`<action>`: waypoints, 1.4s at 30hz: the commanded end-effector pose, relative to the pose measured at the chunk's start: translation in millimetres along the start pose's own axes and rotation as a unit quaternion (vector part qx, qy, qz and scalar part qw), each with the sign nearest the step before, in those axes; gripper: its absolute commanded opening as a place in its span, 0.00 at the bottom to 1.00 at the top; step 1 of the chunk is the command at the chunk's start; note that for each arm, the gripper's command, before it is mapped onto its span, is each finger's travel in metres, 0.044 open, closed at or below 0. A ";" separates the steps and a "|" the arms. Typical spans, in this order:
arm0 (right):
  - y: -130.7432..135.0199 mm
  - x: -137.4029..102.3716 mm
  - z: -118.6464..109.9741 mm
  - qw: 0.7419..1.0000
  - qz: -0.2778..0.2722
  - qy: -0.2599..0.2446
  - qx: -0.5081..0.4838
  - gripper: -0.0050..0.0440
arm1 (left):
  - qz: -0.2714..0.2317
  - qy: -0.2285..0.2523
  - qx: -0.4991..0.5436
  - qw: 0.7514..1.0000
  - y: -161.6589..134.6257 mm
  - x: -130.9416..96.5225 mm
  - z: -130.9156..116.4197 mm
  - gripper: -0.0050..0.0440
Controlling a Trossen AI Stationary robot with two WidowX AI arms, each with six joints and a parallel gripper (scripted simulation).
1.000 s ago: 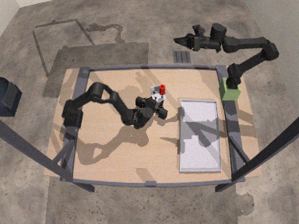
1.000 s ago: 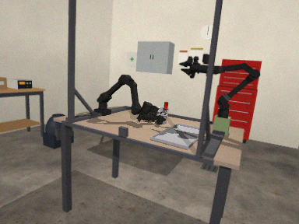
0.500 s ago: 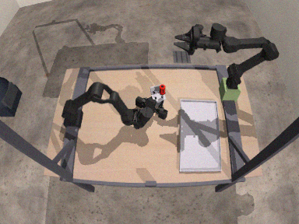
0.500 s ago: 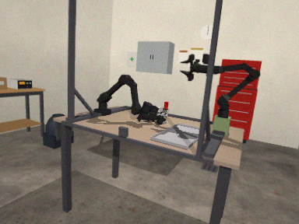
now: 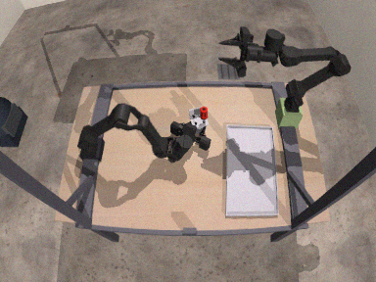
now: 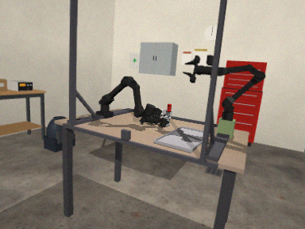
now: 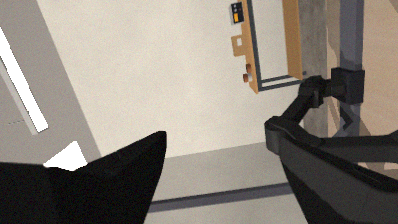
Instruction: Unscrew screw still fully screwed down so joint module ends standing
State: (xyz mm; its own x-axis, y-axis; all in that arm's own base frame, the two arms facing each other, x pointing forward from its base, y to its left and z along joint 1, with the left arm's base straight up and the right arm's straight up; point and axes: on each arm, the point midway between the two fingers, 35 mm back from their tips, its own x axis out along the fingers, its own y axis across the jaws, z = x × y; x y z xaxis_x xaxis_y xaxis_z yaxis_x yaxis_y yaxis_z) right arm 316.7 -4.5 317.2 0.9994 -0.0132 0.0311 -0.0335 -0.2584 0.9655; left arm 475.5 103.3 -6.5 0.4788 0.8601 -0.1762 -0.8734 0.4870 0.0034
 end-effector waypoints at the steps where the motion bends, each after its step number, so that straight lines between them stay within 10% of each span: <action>1: 17.7 -3.0 -3.6 0.995 0.020 0.005 0.095 0.71 | -0.001 -0.007 -0.013 1.000 -3.0 1.6 11.2 0.60; 23: 13.5 1.7 -3.6 0.872 0.008 0.006 0.489 0.71 | -0.001 -0.007 -0.013 1.000 -3.0 1.6 11.2 0.60; 42: -39.3 35.2 1.8 0.864 -0.113 -0.093 0.481 0.71 | -0.001 -0.007 -0.013 1.000 -3.0 1.6 11.2 0.60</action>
State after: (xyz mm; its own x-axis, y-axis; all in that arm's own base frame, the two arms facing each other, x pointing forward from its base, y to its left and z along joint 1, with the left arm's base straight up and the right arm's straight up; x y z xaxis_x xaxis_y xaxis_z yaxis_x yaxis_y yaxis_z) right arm 348.1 -0.5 272.6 0.9699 -0.0021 -0.2437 0.0677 -0.9583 0.2775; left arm 475.5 103.3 -6.5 0.4788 0.8601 -0.1762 -0.8734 0.4870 0.0034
